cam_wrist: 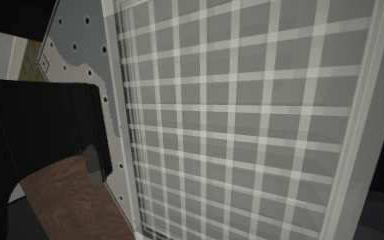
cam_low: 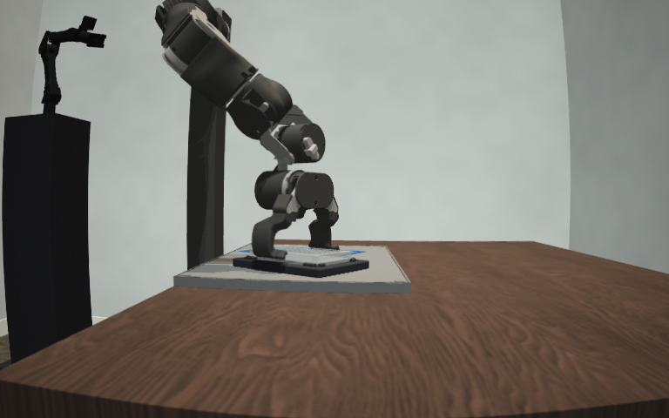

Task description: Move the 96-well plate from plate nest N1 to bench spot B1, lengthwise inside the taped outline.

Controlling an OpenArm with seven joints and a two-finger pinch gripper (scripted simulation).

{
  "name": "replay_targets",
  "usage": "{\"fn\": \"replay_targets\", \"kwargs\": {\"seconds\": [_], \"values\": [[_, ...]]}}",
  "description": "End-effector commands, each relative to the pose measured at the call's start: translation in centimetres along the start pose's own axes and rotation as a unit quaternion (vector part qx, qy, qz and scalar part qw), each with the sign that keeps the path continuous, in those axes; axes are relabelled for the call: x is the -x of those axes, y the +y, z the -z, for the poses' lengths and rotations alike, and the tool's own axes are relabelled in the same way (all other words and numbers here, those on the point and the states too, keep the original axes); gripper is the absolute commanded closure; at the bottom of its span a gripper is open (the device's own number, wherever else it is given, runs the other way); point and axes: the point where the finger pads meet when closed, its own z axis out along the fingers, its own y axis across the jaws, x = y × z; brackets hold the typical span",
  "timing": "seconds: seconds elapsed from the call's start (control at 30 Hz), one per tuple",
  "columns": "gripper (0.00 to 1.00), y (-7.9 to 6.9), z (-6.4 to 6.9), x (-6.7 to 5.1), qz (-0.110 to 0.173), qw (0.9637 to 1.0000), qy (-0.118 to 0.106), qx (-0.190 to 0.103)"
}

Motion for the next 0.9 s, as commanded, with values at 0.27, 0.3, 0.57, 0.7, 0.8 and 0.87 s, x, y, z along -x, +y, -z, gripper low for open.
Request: {"fn": "replay_targets", "kwargs": {"seconds": [0.27, 0.3, 0.57, 0.7, 0.8, 0.87], "values": [[0.23, -0.05, 0.04, 0.07, 0.0, 1.0, -0.002, 0.0], [0.23, 0.01, 0.09, 0.13, 0.0, 1.0, -0.002, 0.0], [0.23, 0.26, 0.28, 0.36, 0.0, 1.0, -0.003, 0.001], [0.23, 0.26, 0.28, 0.36, 0.0, 1.0, -0.003, 0.001], [0.23, 0.26, 0.28, 0.36, 0.0, 1.0, -0.003, 0.001], [0.23, 0.23, 0.23, 0.29, 0.0, 1.0, -0.003, 0.001]]}}
